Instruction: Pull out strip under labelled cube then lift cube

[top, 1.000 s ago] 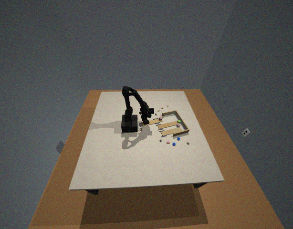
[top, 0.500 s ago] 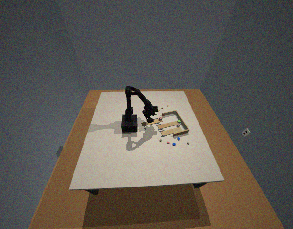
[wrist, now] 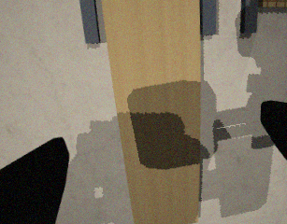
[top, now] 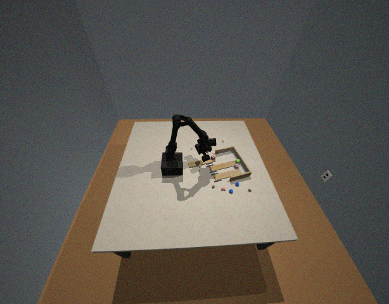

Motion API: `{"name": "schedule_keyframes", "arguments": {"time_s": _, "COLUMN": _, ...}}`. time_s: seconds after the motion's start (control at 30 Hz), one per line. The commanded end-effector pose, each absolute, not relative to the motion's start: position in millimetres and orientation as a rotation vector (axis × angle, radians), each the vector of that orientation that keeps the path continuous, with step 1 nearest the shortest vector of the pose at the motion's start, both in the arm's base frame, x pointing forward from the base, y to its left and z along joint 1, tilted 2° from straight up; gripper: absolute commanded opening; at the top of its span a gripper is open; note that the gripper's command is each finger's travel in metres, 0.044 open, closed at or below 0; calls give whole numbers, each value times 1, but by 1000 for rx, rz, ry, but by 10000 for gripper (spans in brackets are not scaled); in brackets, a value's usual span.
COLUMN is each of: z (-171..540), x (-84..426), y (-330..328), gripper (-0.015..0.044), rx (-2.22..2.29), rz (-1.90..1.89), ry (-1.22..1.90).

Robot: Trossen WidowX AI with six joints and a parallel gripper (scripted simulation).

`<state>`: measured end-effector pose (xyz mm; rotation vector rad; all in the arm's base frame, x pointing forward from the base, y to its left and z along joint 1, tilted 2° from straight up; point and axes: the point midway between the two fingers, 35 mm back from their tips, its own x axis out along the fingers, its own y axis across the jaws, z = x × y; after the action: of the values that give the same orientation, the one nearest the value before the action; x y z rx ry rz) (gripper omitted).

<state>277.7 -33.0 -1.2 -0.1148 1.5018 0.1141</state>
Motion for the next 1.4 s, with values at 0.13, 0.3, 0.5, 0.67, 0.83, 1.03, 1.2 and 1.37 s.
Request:
{"name": "schedule_keyframes", "arguments": {"time_s": 0.13, "z": 4, "x": 308, "y": -30, "gripper": 440, "rx": -116, "rz": 111, "ry": 1505}}
{"name": "schedule_keyframes", "arguments": {"time_s": 0.3, "z": 8, "x": 326, "y": -28, "gripper": 440, "rx": -116, "rz": 111, "ry": 1503}}
{"name": "schedule_keyframes", "arguments": {"time_s": 0.5, "z": 13, "x": 348, "y": -25, "gripper": 440, "rx": -116, "rz": 111, "ry": 1501}}
{"name": "schedule_keyframes", "arguments": {"time_s": 0.67, "z": 16, "x": 367, "y": -23, "gripper": 440, "rx": -115, "rz": 111, "ry": 1499}}
{"name": "schedule_keyframes", "arguments": {"time_s": 0.83, "z": 19, "x": 385, "y": -20, "gripper": 440, "rx": -115, "rz": 111, "ry": 1497}}
{"name": "schedule_keyframes", "arguments": {"time_s": 1.03, "z": 19, "x": 396, "y": -20, "gripper": 387, "rx": -115, "rz": 111, "ry": 1496}}
{"name": "schedule_keyframes", "arguments": {"time_s": 1.2, "z": 11, "x": 397, "y": -20, "gripper": 256, "rx": -115, "rz": 111, "ry": 1496}}
{"name": "schedule_keyframes", "arguments": {"time_s": 1.37, "z": 3, "x": 398, "y": -20, "gripper": 250, "rx": -115, "rz": 111, "ry": 1496}}
